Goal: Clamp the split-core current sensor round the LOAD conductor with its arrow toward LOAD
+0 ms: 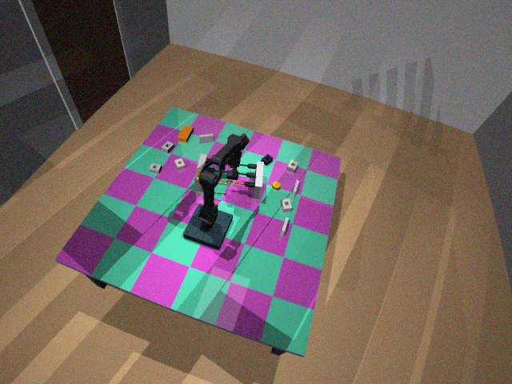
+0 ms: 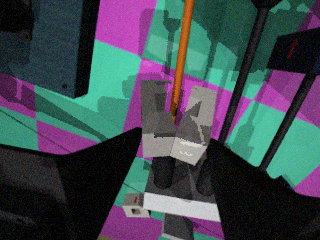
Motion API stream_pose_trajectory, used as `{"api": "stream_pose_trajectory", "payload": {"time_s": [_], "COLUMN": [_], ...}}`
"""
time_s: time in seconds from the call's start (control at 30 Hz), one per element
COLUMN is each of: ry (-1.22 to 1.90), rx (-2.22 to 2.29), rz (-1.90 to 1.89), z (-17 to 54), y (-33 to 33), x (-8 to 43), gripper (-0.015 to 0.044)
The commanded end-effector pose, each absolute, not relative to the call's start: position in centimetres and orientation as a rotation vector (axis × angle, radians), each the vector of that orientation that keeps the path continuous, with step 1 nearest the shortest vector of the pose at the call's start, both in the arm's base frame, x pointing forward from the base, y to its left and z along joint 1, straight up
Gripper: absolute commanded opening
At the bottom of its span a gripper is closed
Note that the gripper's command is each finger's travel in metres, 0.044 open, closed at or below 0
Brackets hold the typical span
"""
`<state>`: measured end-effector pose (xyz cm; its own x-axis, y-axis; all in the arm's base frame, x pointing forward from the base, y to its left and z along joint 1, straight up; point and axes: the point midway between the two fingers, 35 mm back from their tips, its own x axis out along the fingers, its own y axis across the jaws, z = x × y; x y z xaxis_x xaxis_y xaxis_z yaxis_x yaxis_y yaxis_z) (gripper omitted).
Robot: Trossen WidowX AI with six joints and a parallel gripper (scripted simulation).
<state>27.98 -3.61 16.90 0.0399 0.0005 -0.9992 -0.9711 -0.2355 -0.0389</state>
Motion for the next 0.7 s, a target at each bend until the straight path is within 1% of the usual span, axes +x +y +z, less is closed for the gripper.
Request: {"api": "stream_pose_trajectory", "payload": {"time_s": [0.0,0.67], "ry": [1.061,1.061], "rx": [-1.404,-1.404], "rz": [1.357,1.357], "z": [16.0,12.7], "y": [-3.6,-3.6], "x": [28.0,28.0], "gripper": [0.0,0.0]}}
